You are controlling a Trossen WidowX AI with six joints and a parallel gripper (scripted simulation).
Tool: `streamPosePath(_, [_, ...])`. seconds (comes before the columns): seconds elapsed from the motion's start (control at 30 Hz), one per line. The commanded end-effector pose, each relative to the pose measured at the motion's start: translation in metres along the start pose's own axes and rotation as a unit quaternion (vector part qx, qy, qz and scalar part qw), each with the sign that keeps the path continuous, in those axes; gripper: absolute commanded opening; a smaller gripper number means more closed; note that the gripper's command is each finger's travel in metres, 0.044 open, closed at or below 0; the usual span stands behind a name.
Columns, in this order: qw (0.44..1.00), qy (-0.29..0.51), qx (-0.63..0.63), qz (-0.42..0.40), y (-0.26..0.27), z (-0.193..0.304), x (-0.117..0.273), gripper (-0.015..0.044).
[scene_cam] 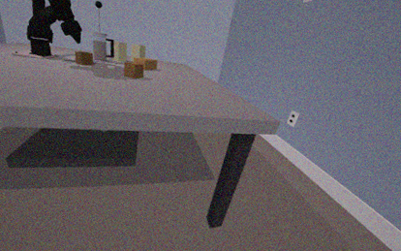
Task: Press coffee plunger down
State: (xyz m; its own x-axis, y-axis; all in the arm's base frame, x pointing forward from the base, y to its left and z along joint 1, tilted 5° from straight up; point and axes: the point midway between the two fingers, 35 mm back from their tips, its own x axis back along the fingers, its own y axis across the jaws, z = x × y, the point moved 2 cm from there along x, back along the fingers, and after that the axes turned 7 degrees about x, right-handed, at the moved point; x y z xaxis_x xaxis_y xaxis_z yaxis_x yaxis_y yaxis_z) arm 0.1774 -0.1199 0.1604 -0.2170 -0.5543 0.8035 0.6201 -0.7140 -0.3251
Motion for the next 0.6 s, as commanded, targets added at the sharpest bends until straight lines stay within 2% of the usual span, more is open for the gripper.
streamPosePath(0.0, [1.0,-0.001,0.002,-0.001,0.001,0.0,0.0,0.0426])
streamPosePath(0.17, [0.997,-0.028,0.071,-0.015,-0.002,0.01,-0.001,0.044])
streamPosePath(0.33, [0.969,-0.078,0.233,-0.036,-0.013,0.036,-0.003,0.044])
streamPosePath(0.43, [0.921,-0.125,0.365,-0.055,-0.022,0.057,-0.004,0.044])
streamPosePath(0.57, [0.822,-0.186,0.531,-0.085,-0.035,0.085,0.0,0.044])
